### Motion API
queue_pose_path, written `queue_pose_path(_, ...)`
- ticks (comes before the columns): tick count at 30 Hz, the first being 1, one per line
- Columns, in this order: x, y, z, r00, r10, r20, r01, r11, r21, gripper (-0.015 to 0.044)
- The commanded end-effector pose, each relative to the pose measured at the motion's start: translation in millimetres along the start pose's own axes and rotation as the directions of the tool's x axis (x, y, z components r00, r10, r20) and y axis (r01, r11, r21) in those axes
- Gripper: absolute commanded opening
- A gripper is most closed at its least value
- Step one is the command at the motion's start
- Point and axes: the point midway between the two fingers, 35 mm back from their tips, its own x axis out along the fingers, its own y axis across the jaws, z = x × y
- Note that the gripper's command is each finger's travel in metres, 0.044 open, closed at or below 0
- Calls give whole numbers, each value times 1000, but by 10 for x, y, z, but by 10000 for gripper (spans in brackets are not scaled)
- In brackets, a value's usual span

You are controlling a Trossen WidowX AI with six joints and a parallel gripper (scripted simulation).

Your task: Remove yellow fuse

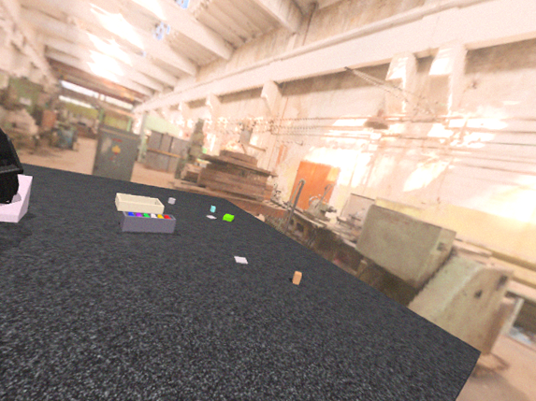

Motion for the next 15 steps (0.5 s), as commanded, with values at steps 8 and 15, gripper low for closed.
queue_pose_path(8, -460, 864, 189, 963, 255, 92, -269, 870, 414, 66)
queue_pose_path(15, -1244, 1751, 446, 831, 515, 209, -500, 529, 686, 66)
